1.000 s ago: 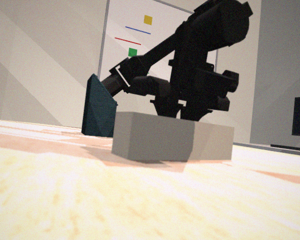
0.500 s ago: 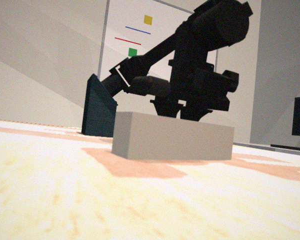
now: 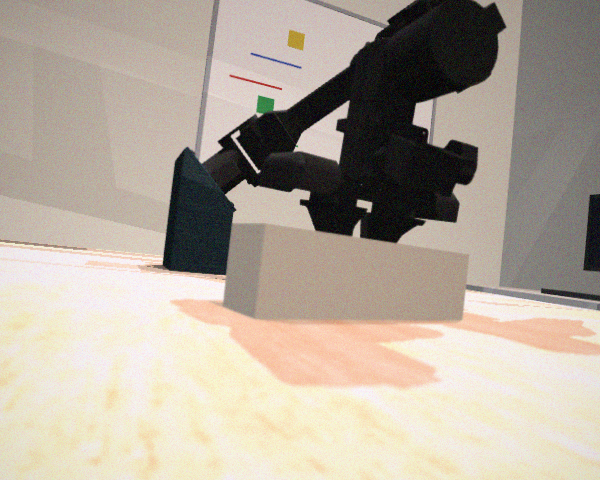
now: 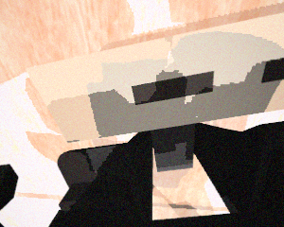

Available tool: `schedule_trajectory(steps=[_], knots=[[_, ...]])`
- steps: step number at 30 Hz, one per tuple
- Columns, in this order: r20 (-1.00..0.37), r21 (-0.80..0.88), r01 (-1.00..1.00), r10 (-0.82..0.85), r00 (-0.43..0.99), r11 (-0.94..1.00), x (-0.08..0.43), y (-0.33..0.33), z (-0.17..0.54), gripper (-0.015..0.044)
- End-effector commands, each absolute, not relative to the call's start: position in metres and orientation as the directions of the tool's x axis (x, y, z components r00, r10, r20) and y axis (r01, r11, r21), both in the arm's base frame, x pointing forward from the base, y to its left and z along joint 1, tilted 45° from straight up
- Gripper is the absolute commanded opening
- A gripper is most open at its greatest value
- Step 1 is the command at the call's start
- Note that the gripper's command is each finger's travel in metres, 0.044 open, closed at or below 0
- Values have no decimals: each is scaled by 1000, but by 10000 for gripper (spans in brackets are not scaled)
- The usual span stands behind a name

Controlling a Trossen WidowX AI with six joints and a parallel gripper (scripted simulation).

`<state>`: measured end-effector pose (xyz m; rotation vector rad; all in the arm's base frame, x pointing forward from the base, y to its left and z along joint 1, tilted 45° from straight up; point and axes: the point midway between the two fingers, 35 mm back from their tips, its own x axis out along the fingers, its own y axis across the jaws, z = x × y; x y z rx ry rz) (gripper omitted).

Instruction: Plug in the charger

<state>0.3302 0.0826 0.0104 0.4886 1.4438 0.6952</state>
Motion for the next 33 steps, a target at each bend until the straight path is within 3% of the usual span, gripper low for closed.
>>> schedule_trajectory(steps=[1,33], knots=[[-721,682,-152,692,20,715,338,79,17,0],[-723,686,-138,691,-11,715,330,82,11,0]])
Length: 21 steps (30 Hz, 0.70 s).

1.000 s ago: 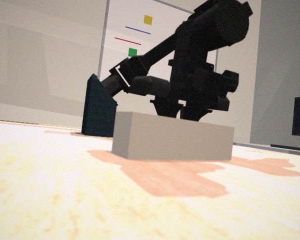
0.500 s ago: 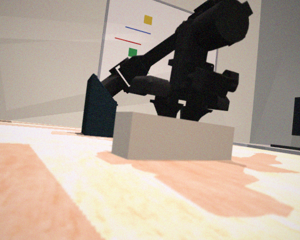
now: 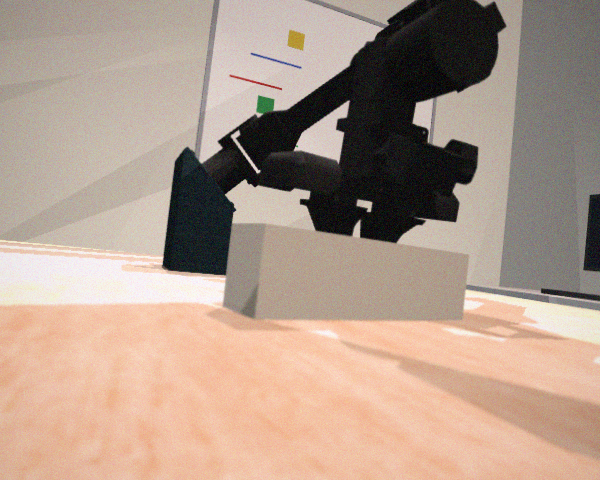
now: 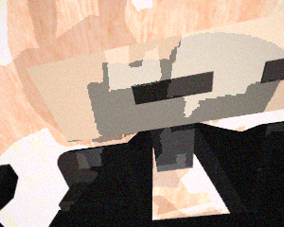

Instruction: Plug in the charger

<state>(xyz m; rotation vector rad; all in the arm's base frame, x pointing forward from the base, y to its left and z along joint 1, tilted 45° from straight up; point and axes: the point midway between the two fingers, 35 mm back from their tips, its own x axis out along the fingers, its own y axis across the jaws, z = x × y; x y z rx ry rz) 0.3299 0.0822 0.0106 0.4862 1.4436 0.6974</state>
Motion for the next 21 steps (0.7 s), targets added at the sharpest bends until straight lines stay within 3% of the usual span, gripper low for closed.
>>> schedule_trajectory(steps=[1,3,19,21], knots=[[-723,686,-138,691,-11,715,330,82,11,0],[-723,686,-138,691,-11,715,330,82,11,0],[-723,686,-138,691,-11,715,330,82,11,420],[-723,685,-138,691,-10,715,330,82,11,440]])
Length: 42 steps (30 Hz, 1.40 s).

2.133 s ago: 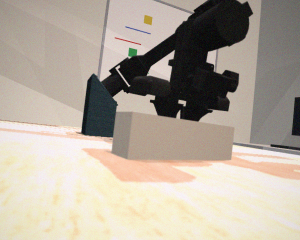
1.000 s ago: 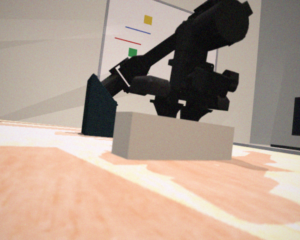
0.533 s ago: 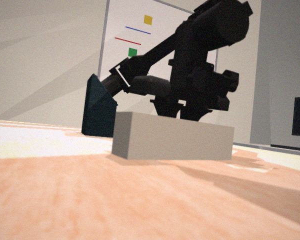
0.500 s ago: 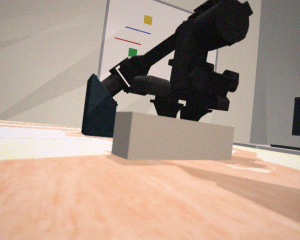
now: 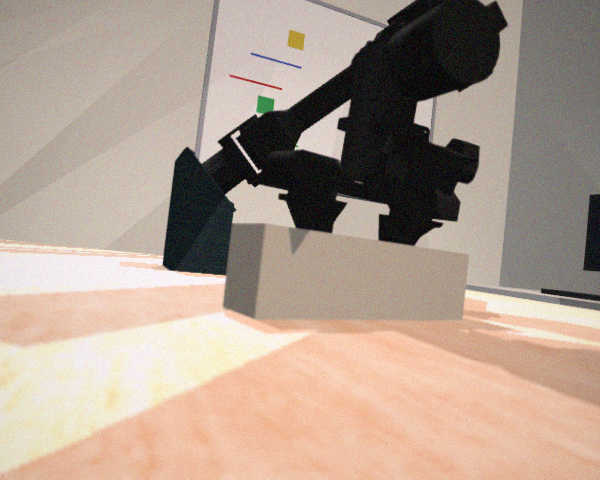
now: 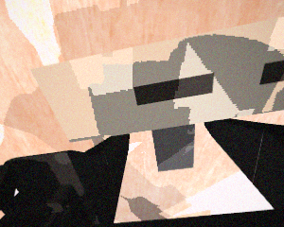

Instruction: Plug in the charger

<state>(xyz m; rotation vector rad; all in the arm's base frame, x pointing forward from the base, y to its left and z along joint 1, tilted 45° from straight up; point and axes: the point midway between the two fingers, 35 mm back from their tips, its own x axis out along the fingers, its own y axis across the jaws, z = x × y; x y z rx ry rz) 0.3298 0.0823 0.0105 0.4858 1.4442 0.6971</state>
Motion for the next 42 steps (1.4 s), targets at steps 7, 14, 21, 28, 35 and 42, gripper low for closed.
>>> schedule_trajectory(steps=[7,14,21,28,35,42], knots=[[-723,685,-140,691,-7,715,328,82,10,440],[-722,685,-142,691,-2,715,327,82,10,440],[-722,684,-144,692,2,715,325,82,10,440],[-722,684,-146,692,7,715,323,82,9,440],[-722,683,-148,692,11,715,321,82,9,440],[-721,683,-150,692,16,715,319,82,9,440]])
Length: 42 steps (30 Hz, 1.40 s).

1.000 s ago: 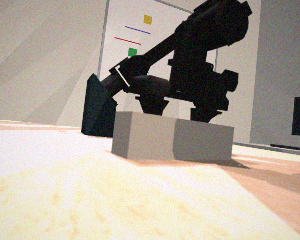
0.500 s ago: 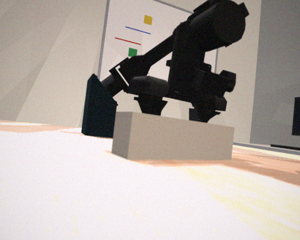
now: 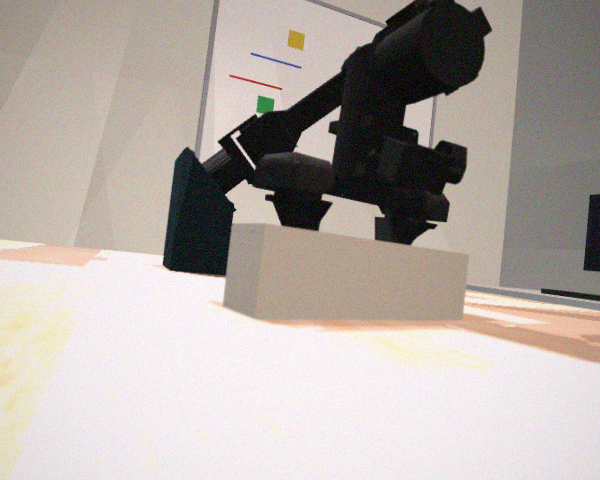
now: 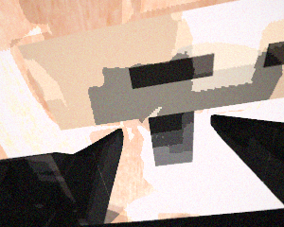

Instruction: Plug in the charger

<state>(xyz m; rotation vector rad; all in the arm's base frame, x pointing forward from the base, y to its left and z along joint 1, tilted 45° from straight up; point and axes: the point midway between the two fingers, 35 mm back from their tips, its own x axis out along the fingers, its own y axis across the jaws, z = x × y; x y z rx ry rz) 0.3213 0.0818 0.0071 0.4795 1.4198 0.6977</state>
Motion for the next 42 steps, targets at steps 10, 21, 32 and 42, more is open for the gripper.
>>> schedule_trajectory(steps=[10,21,32,42], knots=[[-721,683,-151,692,19,715,315,81,8,440],[-721,683,-151,692,18,715,304,81,5,440],[-721,683,-150,692,18,715,292,80,3,440],[-721,683,-150,692,17,715,281,79,1,440]])
